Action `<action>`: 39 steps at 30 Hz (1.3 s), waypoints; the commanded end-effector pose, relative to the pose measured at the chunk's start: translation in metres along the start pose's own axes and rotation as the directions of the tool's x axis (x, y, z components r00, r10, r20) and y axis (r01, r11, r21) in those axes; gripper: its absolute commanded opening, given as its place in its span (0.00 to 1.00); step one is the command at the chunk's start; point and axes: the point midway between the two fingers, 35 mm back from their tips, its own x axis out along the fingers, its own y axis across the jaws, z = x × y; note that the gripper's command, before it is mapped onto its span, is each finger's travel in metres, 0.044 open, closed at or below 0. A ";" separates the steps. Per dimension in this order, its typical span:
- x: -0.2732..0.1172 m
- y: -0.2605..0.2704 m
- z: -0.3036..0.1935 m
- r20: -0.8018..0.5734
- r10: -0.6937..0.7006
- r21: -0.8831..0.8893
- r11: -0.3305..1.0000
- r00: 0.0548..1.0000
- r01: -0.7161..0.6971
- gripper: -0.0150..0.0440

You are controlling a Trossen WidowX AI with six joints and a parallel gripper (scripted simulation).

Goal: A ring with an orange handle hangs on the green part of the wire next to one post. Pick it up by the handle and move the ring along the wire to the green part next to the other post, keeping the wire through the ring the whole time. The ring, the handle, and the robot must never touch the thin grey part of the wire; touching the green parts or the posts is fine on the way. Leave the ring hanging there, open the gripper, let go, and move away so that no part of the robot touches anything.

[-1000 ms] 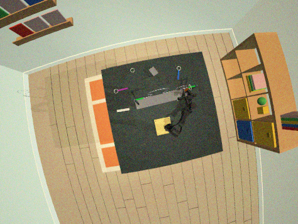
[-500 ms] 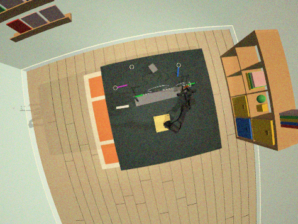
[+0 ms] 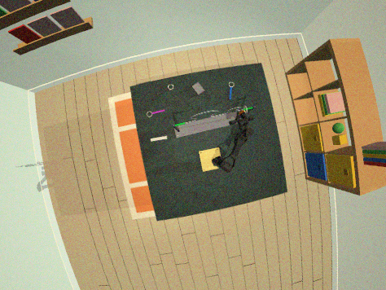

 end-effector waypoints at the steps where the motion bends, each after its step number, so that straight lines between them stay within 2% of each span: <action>1: 0.000 0.000 0.000 0.000 0.000 0.000 1.000 1.000 0.000 0.28; 7: 0.000 0.000 0.000 0.000 0.000 0.000 1.000 1.000 0.000 0.01; 8: 0.000 0.000 0.000 0.000 0.000 0.000 1.000 1.000 0.000 0.00; 39: 0.000 0.002 0.015 0.000 0.007 -0.006 1.000 1.000 -0.007 0.00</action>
